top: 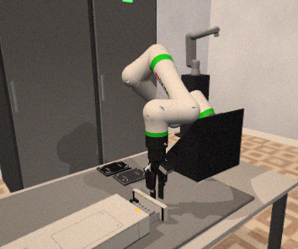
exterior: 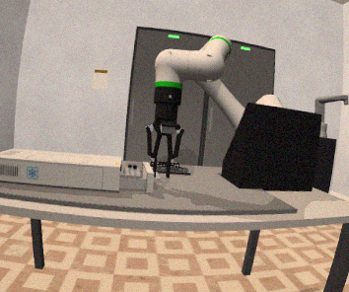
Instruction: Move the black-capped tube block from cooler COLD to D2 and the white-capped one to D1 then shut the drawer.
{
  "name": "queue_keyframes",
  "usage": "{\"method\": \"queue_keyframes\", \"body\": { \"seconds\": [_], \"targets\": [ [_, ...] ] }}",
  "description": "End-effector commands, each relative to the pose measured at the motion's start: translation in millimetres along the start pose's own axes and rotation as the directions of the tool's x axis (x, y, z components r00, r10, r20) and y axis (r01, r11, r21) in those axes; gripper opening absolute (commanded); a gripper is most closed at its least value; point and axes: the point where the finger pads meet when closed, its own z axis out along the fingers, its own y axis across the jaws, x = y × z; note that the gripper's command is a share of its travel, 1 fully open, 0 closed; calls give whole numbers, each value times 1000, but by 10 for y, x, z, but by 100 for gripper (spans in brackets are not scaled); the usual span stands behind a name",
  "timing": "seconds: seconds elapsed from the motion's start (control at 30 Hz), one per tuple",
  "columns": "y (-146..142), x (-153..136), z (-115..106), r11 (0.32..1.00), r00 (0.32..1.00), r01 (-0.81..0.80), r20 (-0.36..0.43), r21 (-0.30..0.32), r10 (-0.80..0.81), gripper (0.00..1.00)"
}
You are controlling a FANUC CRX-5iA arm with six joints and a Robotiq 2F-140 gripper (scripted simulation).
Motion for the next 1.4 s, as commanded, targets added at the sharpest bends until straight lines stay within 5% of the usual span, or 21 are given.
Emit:
{"method": "queue_keyframes", "body": {
  "seconds": [0.0, 1.37],
  "targets": [
    [-21, 3, -12, 1000, 1000, 0, -1, -2, 0, 34],
    [-479, 4, -11, 1000, 1000, 0, -1, -2, 0, 34]
  ]
}}
